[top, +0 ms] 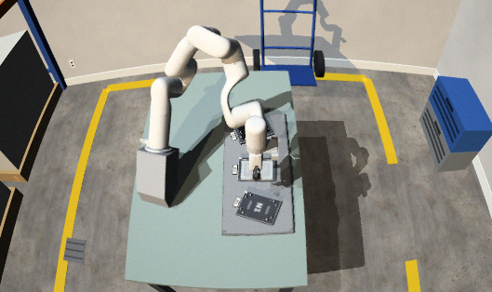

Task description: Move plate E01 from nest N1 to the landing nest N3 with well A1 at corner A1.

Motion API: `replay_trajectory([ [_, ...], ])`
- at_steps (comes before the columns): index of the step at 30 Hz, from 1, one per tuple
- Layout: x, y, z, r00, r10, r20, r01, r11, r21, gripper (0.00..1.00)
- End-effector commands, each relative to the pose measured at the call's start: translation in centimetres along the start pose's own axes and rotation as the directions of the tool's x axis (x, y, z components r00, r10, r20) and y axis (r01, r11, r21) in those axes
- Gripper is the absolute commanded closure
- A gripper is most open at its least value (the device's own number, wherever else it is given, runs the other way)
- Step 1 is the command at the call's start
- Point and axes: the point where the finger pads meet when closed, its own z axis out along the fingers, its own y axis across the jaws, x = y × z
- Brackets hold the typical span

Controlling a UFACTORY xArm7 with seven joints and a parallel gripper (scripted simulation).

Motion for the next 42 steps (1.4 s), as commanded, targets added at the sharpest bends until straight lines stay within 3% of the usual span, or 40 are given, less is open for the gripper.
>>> replay_trajectory([
  [1, 0.0, -1.8, -0.2, 1.0, -0.002, -0.004, 0.002, 1.0, -0.003, 1.0],
  [11, -0.3, -6.8, -0.2, 1.0, -0.002, -0.004, 0.002, 1.0, -0.002, 1.0],
  [15, -0.3, -7.5, -0.2, 1.0, -0.002, -0.004, 0.002, 1.0, -0.002, 1.0],
  [35, -0.3, -7.4, -0.2, 1.0, -0.001, -0.004, 0.001, 1.0, -0.002, 1.0],
  [42, -0.3, -7.5, 1.0, 1.0, -0.002, -0.004, 0.002, 1.0, -0.002, 1.0],
])
